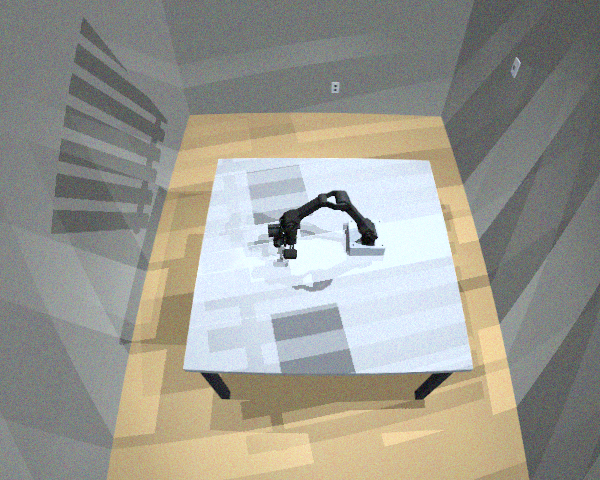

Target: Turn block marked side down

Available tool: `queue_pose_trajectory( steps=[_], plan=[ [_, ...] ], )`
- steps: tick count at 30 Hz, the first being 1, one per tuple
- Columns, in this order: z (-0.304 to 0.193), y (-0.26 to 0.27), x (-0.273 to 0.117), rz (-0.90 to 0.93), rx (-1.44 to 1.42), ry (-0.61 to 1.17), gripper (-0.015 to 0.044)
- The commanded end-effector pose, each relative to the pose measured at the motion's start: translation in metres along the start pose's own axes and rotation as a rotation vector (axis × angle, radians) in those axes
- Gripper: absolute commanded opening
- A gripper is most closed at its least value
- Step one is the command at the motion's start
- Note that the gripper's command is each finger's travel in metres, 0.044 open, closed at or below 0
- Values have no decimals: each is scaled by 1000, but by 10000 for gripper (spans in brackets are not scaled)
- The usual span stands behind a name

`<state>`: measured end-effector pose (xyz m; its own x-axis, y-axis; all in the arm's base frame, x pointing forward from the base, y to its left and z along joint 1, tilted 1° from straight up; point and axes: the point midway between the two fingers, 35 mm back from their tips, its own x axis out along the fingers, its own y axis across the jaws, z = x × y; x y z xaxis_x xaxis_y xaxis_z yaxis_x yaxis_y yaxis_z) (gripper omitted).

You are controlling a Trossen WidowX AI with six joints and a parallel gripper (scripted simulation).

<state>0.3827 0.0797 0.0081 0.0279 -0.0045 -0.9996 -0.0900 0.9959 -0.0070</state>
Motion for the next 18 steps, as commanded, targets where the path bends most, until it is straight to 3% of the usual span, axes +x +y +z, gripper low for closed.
queue_pose_trajectory(
  steps=[1,15,18],
  plan=[
    [-1,1,6,4,0,3,440],
    [-1,1,27,4,-1,3,440],
    [-1,1,27,4,-1,3,361]
  ],
)
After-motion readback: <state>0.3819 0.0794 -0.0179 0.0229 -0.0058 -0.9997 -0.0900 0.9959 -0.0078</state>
